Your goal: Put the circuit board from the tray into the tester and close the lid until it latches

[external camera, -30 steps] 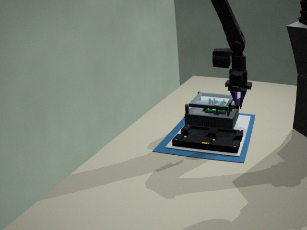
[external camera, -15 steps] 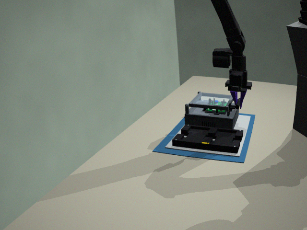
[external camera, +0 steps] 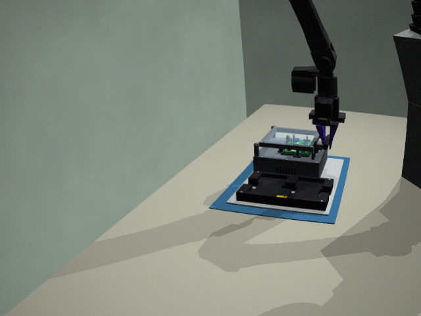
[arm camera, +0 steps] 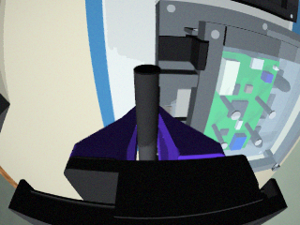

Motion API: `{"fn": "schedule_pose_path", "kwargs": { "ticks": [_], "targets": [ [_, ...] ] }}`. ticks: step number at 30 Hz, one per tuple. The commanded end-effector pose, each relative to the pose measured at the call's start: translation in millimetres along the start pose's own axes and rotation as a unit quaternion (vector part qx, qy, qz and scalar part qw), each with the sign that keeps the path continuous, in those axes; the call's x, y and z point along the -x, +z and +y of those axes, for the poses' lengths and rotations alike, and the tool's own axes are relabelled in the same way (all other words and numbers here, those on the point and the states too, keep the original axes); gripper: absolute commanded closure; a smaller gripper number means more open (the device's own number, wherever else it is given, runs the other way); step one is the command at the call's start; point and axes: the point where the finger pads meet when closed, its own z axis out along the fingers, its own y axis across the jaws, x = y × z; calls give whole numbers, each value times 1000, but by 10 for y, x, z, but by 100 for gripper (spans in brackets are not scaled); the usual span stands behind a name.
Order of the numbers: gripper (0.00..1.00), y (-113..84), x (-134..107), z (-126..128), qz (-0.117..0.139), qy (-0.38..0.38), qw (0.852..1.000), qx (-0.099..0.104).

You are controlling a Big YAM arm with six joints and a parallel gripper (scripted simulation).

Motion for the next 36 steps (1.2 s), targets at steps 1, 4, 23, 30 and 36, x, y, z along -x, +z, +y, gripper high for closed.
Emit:
{"fn": "schedule_pose_path", "kwargs": {
  "ticks": [1,4,23,30,36],
  "targets": [
    [100,155,31,-3,0,-2,1000,1],
    [100,155,31,-3,0,-2,1000,1],
    [100,151,31,-2,0,-2,1000,1],
    [100,133,30,8,0,-3,1000,3],
    [100,116,30,20,1,-3,1000,5]
  ]
}}
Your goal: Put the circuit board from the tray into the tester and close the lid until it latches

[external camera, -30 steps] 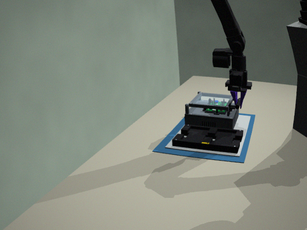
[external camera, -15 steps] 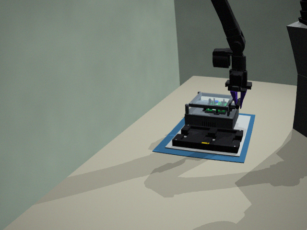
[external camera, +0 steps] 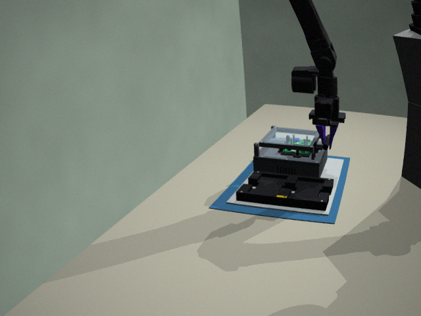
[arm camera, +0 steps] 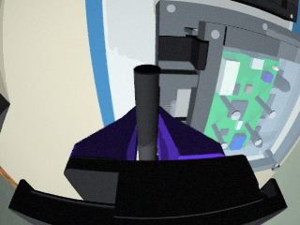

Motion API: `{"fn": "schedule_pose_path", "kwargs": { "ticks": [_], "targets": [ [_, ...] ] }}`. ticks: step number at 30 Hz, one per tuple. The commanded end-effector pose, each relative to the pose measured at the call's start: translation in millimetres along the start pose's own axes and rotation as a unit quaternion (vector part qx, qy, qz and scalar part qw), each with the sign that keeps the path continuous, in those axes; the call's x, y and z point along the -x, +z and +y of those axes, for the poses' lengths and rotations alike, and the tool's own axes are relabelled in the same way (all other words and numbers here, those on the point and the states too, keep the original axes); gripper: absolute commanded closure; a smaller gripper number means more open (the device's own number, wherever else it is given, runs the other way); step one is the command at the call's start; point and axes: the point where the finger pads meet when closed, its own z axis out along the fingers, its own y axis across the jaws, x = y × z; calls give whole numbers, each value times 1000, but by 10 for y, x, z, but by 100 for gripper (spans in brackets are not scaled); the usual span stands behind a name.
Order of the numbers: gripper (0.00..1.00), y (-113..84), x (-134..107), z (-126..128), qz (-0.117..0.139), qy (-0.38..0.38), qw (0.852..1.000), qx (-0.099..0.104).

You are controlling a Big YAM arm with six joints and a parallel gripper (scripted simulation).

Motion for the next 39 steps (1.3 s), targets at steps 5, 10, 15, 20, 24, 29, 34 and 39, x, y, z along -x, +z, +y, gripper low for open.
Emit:
{"fn": "schedule_pose_path", "kwargs": {
  "ticks": [5,10,15,20,24,29,34,39],
  "targets": [
    [100,91,29,38,1,-4,1000,9],
    [100,64,19,45,1,-5,1000,11],
    [100,50,9,46,1,-5,1000,11],
    [100,20,-2,19,2,-4,1000,8],
    [100,-5,-7,-11,2,-4,1000,5],
    [100,-18,-12,-22,2,-3,1000,3],
    [100,-19,-14,-24,2,-3,1000,3],
    [100,-20,-15,-25,2,-3,1000,2]
  ]
}}
